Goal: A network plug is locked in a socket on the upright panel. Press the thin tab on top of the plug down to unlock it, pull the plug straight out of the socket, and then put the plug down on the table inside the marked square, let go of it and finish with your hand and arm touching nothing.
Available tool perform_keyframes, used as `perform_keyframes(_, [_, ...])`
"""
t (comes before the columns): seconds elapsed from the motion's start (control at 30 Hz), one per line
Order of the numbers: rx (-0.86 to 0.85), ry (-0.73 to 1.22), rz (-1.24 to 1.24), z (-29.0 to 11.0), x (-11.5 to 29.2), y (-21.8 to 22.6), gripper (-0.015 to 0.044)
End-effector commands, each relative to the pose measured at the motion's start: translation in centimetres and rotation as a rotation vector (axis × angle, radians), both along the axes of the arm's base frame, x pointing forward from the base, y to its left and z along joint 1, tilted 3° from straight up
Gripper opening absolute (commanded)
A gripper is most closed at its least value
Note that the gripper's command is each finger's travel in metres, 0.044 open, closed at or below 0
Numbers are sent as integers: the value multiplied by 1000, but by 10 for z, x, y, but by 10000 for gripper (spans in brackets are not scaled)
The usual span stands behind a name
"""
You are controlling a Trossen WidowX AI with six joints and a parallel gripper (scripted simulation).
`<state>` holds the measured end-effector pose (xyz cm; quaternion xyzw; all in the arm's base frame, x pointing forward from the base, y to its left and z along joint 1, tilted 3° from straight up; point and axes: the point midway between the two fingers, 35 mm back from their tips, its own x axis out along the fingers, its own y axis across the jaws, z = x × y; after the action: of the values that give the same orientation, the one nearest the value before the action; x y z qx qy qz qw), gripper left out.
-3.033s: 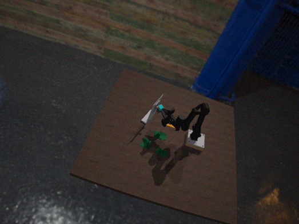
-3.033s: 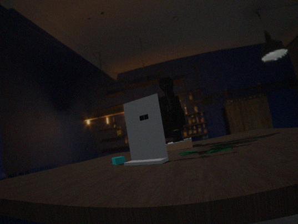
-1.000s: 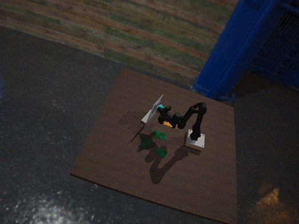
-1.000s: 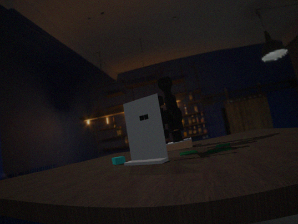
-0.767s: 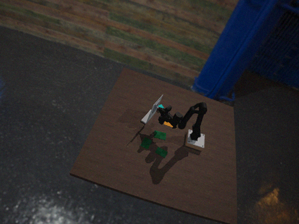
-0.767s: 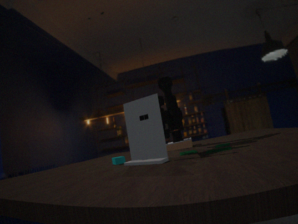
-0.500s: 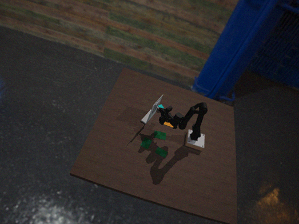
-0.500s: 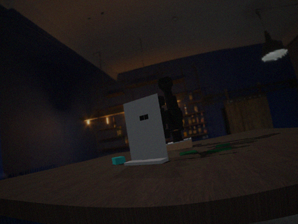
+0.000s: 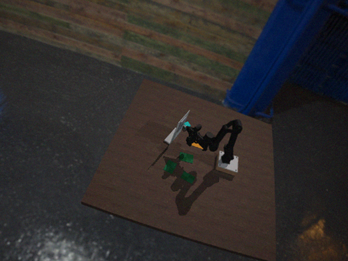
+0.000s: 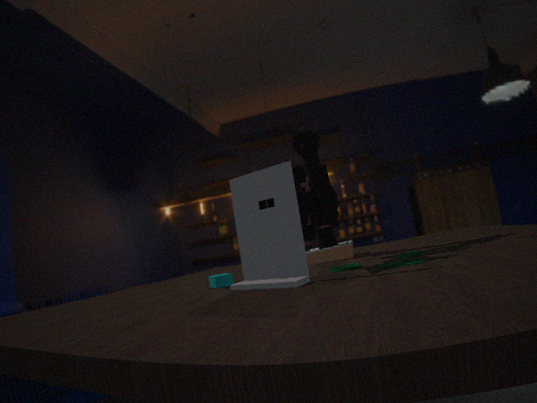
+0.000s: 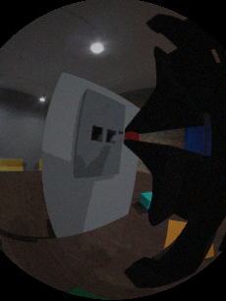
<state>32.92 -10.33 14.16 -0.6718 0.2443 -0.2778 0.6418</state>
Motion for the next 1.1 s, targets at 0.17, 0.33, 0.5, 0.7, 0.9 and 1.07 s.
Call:
perform_keyframes(0.17, [-1,6,0,-2,-7,4,0])
perform_keyframes(0.33, [0,6,0,-2,-10,5,0])
perform_keyframes(0.5, [0,6,0,-2,-12,7,0])
perform_keyframes(0.7, [0,6,0,-2,-16,9,0])
perform_keyframes(0.9, [2,7,0,-3,-19,11,0])
perform_keyframes(1.07, [3,8,0,-3,-23,13,0])
